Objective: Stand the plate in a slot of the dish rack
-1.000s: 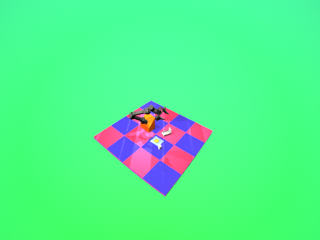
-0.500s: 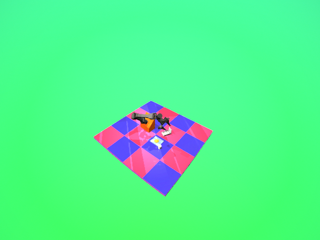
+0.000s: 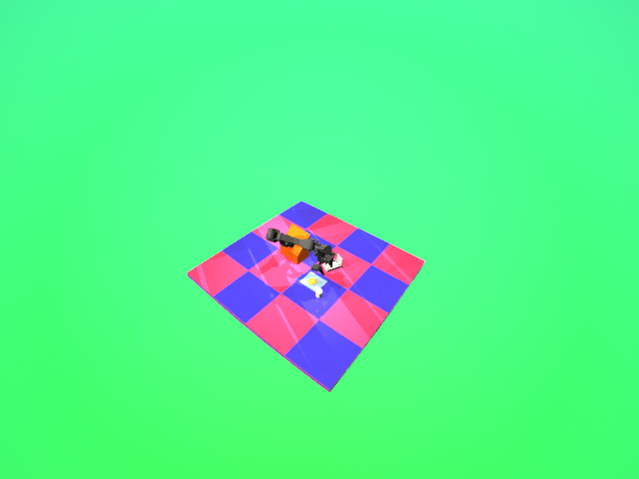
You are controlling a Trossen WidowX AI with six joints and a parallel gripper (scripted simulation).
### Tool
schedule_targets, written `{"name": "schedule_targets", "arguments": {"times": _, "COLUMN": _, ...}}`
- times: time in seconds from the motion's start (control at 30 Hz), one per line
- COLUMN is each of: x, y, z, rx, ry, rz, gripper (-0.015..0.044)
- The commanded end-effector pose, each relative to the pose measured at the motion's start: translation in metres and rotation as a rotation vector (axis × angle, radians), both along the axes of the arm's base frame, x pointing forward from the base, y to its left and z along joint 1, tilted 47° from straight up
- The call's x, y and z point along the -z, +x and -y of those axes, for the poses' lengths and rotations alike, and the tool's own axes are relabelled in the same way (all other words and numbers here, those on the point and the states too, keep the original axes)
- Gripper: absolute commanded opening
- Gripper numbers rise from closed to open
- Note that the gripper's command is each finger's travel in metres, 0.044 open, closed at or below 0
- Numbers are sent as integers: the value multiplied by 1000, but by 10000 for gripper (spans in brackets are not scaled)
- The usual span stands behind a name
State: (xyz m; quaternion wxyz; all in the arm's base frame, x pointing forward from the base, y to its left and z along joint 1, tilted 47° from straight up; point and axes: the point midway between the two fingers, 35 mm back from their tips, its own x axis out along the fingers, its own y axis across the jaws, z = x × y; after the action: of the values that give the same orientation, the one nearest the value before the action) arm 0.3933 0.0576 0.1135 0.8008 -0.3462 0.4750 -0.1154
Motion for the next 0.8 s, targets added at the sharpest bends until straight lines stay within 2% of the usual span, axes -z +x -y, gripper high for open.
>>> {"name": "schedule_targets", "arguments": {"times": 0.0, "x": 20, "y": -13, "z": 26, "rx": 76, "ry": -40, "rz": -82, "gripper": 400}}
{"name": "schedule_targets", "arguments": {"times": 0.37, "x": 60, "y": -69, "z": 96, "rx": 282, "ry": -155, "rz": -330, "gripper": 400}}
{"name": "schedule_targets", "arguments": {"times": 0.77, "x": 69, "y": -71, "z": 107, "rx": 293, "ry": -161, "rz": -345, "gripper": 400}}
